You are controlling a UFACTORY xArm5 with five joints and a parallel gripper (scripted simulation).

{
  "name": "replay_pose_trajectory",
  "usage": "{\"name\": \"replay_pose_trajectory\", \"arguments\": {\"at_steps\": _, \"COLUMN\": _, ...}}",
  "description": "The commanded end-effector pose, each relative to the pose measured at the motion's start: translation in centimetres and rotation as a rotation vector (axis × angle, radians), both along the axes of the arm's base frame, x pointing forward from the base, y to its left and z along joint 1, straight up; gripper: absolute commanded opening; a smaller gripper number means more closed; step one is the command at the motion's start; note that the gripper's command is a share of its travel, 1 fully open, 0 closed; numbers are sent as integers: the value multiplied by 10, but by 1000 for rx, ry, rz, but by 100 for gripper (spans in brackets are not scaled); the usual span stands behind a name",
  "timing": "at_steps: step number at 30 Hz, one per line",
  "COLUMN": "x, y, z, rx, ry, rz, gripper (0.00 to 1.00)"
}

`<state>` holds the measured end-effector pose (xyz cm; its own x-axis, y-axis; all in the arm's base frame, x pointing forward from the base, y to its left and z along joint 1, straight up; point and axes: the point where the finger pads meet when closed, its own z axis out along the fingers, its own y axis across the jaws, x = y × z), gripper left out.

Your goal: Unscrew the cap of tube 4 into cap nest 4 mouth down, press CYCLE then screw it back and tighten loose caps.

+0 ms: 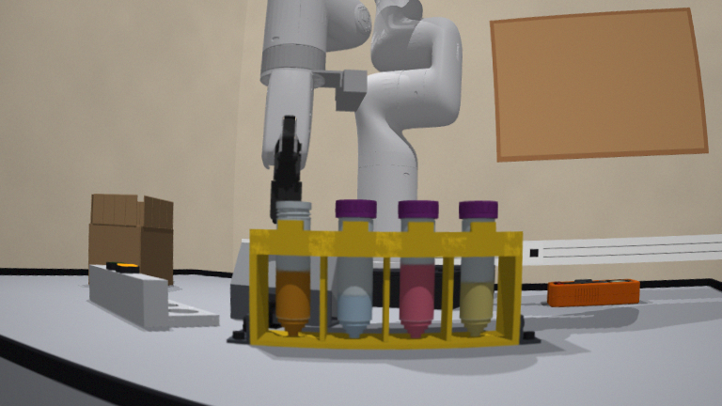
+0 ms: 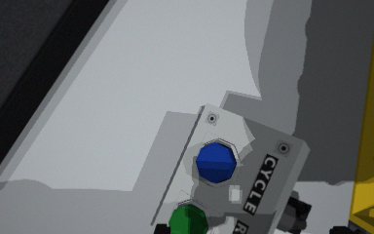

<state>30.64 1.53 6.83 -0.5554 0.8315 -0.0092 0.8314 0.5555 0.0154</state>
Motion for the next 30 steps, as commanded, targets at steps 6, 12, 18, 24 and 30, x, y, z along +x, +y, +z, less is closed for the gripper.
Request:
{"name": "replay_pose_trajectory", "arguments": {"at_steps": 6, "x": 41, "y": -25, "z": -4, "rx": -3, "ry": 11, "rz": 478, "gripper": 100}}
{"name": "replay_pose_trajectory", "arguments": {"at_steps": 12, "x": 71, "y": -46, "z": -6, "rx": -4, "ry": 12, "rz": 606, "gripper": 100}}
{"name": "replay_pose_trajectory", "arguments": {"at_steps": 18, "x": 93, "y": -61, "z": -8, "rx": -4, "ry": 12, "rz": 606, "gripper": 100}}
{"name": "replay_pose_trajectory", "arguments": {"at_steps": 24, "x": 130, "y": -86, "z": -10, "rx": -4, "ry": 12, "rz": 606, "gripper": 100}}
{"name": "replay_pose_trajectory", "arguments": {"at_steps": 30, "x": 163, "y": -109, "z": -12, "rx": -4, "ry": 12, "rz": 606, "gripper": 100}}
